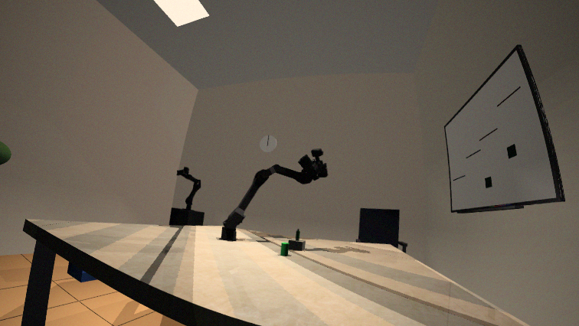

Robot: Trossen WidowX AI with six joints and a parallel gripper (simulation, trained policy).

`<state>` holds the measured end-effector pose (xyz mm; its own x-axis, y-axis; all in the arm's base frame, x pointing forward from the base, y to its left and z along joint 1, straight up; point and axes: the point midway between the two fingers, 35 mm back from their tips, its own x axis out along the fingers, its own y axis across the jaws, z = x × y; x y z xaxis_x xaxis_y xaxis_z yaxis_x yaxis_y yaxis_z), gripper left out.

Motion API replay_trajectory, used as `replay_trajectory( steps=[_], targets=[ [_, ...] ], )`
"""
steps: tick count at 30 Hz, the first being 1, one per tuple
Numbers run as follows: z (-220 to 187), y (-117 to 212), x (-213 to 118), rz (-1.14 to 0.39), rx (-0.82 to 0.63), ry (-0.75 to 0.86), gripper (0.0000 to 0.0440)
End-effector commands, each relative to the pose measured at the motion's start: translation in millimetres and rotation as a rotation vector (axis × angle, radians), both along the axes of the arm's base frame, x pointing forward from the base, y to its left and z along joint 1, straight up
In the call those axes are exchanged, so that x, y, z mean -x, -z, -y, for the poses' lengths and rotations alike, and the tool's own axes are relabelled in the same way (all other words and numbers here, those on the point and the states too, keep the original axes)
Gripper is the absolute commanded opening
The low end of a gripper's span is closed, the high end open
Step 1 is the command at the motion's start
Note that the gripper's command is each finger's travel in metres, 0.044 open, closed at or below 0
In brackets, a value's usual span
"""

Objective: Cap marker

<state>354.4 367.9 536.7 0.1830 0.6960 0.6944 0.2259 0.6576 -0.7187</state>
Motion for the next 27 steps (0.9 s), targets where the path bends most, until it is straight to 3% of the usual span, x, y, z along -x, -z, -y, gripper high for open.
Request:
replay_trajectory(
  steps=[1, 5, 7, 27],
  targets=[
    [1.1, -0.5, -1.6, -0.009, 0.008, 0.003, 0.0377],
    [7.7, -4.5, -8.1, -0.042, 0.04, 0.018, 0.0279],
    [11.5, -6.5, -11.2, -0.058, 0.058, 0.026, 0.0253],
    [47.3, -16.6, -25.4, -0.219, 0.218, 0.06, 0.0307]
  ],
)
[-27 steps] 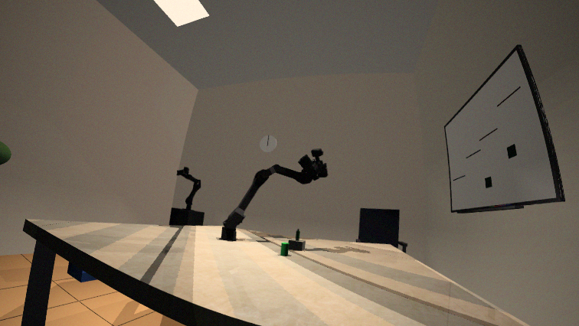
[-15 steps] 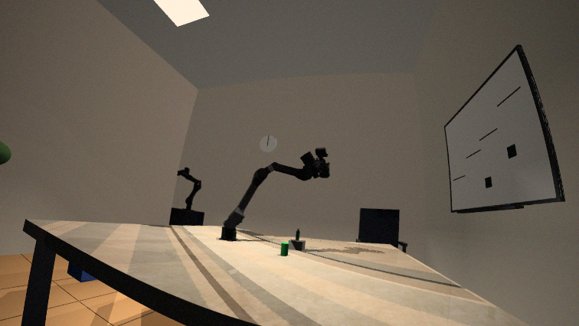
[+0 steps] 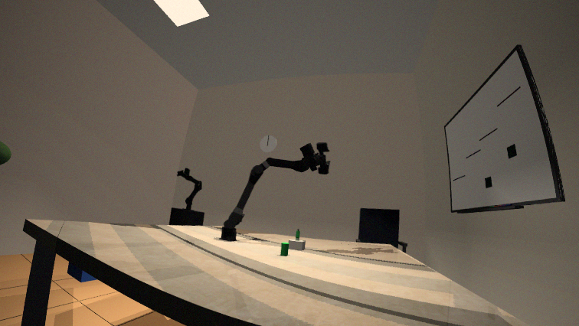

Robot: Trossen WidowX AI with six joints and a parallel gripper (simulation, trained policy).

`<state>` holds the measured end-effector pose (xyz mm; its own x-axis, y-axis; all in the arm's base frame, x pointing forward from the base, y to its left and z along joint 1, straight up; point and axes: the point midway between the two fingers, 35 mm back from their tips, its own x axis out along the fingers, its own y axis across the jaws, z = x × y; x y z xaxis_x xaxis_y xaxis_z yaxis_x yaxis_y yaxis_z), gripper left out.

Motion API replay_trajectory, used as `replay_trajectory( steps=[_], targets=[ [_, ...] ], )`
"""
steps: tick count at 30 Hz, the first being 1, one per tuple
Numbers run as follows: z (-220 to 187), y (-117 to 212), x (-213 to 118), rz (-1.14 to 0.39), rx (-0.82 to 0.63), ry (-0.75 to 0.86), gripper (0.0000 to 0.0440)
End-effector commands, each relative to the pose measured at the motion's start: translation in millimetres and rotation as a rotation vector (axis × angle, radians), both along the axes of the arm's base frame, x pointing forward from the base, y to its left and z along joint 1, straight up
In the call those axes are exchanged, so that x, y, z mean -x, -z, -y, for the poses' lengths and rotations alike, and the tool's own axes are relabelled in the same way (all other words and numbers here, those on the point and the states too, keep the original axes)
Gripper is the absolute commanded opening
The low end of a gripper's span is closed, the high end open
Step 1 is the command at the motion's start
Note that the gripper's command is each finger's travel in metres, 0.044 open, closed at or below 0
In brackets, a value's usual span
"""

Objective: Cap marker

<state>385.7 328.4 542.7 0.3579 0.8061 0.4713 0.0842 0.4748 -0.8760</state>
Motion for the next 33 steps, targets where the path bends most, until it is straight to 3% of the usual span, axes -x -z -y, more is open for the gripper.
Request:
replay_trajectory(
  steps=[1, 16, 33],
  targets=[
    [9.9, -10.6, 5.4, -0.009, 0.009, 0.001, 0.0309],
    [41.6, -5.1, -0.4, -0.145, 0.114, 0.035, 0.0336],
    [79.5, 12.8, -4.5, -0.309, 0.214, 0.085, 0.0335]
  ],
)
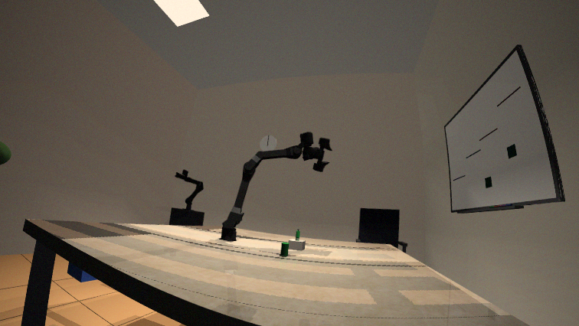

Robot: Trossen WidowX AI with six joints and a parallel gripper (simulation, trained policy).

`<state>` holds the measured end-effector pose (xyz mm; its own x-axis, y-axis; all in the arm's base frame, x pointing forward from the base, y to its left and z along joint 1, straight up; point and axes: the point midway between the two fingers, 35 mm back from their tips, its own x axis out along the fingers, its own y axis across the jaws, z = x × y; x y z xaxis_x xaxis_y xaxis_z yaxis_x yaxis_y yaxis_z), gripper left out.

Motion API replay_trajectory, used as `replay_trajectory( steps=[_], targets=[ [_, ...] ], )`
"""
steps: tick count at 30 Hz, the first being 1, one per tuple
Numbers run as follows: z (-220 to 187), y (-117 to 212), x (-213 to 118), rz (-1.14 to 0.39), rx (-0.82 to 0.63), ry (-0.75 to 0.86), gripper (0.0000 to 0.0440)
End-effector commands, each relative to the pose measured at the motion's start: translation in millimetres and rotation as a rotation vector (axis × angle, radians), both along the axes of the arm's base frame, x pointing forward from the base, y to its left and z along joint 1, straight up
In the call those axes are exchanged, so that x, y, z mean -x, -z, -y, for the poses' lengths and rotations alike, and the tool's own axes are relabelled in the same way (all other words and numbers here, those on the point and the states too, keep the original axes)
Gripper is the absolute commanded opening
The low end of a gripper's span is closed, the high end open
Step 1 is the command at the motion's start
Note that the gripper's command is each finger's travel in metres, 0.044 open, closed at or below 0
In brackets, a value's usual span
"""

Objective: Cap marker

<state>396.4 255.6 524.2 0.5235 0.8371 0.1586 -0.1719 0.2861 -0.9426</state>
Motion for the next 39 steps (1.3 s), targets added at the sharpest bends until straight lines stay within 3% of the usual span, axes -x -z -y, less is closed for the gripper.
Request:
replay_trajectory(
  steps=[1, 39],
  targets=[
    [9.0, -4.4, 6.1, -0.007, 0.012, 0.008, 0.0335],
    [98.3, 65.1, 6.3, -0.398, 0.178, 0.158, 0.0332]
  ],
)
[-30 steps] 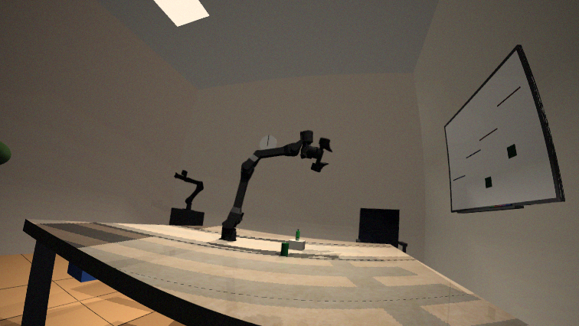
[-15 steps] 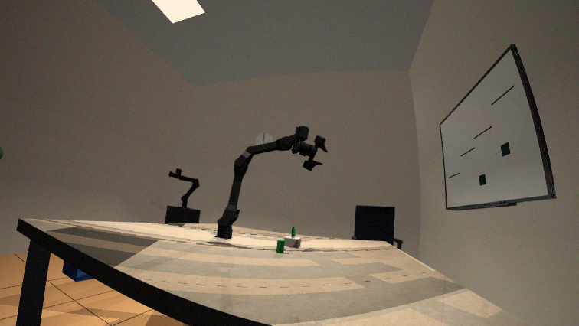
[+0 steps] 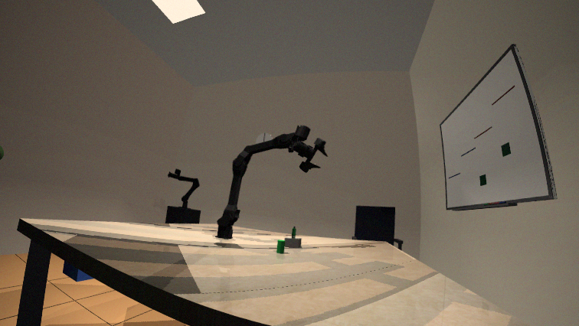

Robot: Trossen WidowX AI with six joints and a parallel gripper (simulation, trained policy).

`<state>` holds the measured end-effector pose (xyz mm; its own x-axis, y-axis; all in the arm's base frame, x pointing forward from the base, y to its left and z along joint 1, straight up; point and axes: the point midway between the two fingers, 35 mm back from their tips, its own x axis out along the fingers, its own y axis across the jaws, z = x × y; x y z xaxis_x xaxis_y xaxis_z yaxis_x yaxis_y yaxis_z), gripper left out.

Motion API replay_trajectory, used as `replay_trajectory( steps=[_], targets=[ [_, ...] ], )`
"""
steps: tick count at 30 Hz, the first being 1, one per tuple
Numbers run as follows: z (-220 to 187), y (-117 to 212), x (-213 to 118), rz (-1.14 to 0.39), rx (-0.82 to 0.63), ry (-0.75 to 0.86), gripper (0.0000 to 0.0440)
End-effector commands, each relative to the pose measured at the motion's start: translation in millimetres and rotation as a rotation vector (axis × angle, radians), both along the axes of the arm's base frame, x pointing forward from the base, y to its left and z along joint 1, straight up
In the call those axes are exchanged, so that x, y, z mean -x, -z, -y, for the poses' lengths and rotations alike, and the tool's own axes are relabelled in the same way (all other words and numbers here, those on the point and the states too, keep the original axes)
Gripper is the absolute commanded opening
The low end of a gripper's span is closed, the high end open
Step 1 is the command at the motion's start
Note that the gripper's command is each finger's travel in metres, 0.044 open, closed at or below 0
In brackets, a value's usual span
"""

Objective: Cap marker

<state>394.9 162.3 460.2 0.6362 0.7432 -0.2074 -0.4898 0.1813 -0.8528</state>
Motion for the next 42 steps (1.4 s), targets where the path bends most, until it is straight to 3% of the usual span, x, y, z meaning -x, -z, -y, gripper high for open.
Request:
replay_trajectory(
  steps=[1, 42],
  targets=[
    [7.4, 3.2, 4.9, -0.021, 0.011, 0.01, 0.0332],
    [107.2, 94.2, 17.2, -0.442, 0.116, 0.222, 0.0327]
  ],
)
